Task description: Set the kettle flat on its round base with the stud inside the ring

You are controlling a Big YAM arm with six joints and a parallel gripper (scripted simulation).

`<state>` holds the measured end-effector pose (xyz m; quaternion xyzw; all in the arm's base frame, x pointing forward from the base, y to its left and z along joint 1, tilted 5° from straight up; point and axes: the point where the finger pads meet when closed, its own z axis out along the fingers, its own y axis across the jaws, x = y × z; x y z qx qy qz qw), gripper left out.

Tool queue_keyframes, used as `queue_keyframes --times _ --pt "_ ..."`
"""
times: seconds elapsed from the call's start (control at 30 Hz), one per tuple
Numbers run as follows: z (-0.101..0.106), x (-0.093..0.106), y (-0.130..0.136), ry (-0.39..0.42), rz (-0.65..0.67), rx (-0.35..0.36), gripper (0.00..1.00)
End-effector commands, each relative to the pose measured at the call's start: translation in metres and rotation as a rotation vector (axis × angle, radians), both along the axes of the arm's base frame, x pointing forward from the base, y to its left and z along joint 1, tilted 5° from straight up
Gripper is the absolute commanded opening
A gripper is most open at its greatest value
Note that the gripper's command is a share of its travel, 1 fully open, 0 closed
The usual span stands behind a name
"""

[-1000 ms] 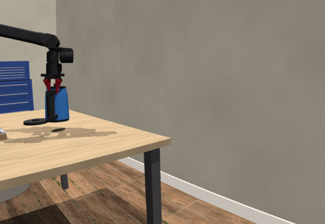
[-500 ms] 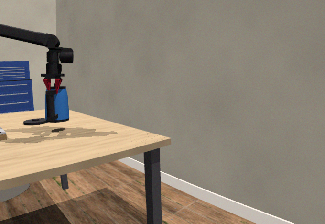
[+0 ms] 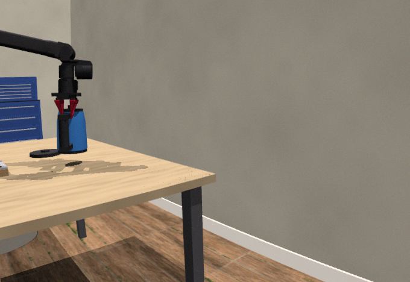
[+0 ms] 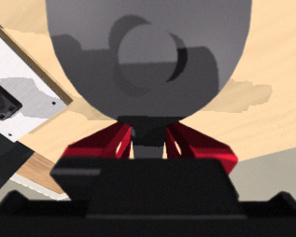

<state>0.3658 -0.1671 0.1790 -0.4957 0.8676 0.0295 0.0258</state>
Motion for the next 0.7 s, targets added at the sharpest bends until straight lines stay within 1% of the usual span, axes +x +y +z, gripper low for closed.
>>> queue_keyframes --times 0.0,0.67 --pt "0.0434 0.0234 -0.0135 -0.101 0.0 -0.041 0.0" --pt "0.0436 0.0251 -0.0144 -0.108 0.0 -0.045 0.0"
